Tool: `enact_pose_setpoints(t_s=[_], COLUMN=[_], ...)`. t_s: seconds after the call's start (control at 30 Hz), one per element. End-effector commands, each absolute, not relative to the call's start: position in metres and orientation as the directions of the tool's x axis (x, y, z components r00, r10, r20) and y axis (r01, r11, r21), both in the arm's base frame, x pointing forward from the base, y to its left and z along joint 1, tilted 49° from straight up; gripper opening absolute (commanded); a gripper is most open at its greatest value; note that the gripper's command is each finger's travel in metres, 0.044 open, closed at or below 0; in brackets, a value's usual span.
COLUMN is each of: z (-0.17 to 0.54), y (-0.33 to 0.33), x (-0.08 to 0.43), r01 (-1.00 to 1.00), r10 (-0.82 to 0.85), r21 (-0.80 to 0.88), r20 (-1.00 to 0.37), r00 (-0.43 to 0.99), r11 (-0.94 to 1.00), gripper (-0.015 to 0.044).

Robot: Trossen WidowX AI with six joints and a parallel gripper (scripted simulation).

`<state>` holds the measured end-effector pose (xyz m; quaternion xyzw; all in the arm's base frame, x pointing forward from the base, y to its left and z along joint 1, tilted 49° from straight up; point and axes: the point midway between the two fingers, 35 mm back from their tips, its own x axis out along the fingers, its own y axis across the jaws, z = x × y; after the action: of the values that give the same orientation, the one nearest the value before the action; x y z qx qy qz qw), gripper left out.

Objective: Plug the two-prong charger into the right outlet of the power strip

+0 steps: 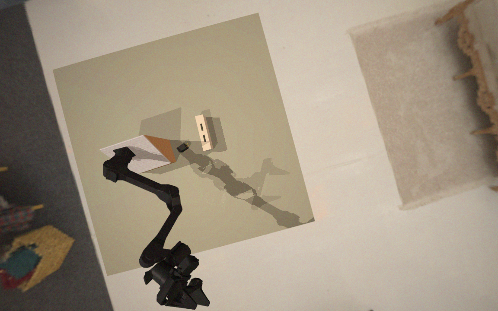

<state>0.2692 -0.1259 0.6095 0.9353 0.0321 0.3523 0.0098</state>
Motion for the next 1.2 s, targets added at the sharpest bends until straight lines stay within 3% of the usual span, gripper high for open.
enact_pose_setpoints(t_s=[0.0,0.67,1.17], z=[0.624,0.663,0.654], y=[-0.114,-0.022,0.063], x=[0.240,0.116,0.070], r01=[0.003,-0.340,-0.568], r10=[0.085,0.230,0.359], r21=[0.118,0.453,0.604], r20=[0.701,0.816,0.794], r00=[0.708,0.531,0.490], r11=[-0.993,-0.824,-0.559], gripper=[0.0440,0.0440,0.0440])
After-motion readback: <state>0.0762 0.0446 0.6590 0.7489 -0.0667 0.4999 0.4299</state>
